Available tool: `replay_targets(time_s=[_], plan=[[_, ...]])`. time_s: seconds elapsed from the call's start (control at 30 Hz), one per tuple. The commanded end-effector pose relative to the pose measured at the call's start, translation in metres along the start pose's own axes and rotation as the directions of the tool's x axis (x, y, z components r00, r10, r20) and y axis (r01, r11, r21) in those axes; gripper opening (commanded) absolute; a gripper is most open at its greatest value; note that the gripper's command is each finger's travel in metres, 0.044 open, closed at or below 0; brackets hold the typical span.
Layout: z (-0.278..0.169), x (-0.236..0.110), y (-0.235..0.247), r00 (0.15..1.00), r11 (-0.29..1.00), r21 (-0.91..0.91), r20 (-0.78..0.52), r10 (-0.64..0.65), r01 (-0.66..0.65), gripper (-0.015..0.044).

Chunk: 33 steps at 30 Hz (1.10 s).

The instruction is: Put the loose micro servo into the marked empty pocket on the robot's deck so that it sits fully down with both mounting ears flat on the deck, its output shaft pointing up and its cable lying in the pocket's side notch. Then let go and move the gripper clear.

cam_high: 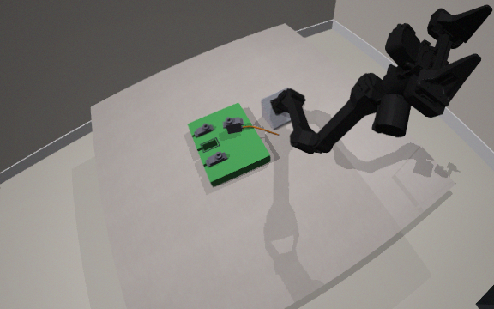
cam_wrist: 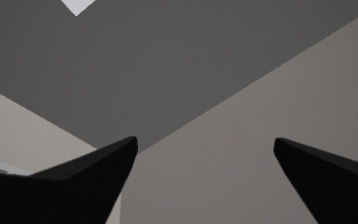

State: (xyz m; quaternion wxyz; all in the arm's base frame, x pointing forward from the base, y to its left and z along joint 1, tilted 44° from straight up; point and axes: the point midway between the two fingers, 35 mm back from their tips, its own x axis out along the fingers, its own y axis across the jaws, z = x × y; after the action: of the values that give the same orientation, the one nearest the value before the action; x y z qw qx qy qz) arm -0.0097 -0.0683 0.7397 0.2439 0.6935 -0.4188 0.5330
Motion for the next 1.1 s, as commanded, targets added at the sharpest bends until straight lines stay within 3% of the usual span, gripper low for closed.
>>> replay_targets(time_s=[0.0, 1.07], plan=[[0.009, -0.001, 0.019, 0.999, 0.996, 0.077, 0.027, 0.038, -0.04, 0.044], [0.094, -0.017, 0.116, 0.94, 0.783, 0.523, 0.241, 0.243, -0.337, 0.044]])
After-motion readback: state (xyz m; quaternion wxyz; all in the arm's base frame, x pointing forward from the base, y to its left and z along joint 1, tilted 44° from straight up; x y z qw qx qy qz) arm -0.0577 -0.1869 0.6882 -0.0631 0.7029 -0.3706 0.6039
